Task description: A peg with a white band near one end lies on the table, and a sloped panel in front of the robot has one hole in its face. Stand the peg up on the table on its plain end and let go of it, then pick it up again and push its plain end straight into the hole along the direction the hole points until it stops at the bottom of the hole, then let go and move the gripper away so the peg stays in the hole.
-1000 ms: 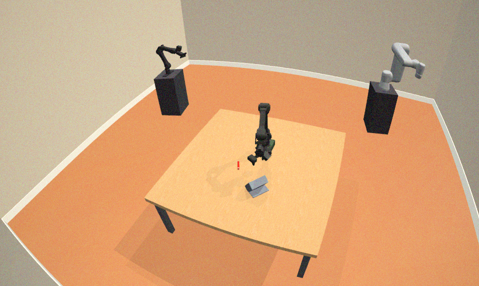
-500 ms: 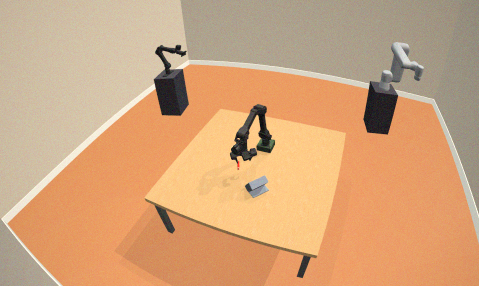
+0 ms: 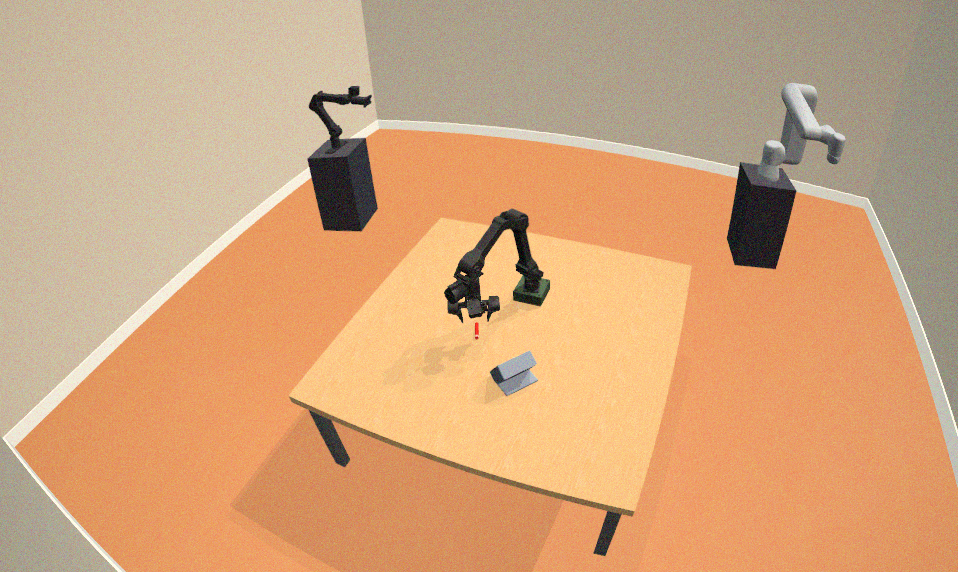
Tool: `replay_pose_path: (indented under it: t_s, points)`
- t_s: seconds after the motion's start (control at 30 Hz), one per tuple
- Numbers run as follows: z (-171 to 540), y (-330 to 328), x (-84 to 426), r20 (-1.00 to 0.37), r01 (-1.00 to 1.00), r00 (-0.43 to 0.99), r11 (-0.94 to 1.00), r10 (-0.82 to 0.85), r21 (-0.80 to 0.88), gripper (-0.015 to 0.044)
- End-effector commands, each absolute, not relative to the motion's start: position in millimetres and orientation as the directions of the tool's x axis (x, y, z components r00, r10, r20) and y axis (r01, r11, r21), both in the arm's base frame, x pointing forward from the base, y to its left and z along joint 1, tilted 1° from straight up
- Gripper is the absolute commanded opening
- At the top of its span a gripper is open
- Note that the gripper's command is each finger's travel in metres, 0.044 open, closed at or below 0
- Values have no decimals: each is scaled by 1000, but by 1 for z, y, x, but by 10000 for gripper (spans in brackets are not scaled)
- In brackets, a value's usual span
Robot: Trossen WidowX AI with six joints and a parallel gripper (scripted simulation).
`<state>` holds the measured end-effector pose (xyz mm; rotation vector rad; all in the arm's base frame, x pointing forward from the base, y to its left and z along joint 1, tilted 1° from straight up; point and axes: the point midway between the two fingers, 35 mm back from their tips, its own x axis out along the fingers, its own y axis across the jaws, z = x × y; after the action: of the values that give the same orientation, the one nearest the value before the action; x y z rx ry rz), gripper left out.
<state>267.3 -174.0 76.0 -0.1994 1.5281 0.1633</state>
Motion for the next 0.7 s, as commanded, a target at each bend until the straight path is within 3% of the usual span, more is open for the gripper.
replay_pose_path:
  t_s: [0.0, 0.67]
  points:
    - [71, -174, 268, -999, -223, 40, 975, -14, -23, 440]
    - [38, -176, 271, -999, -223, 40, 975, -15, -23, 440]
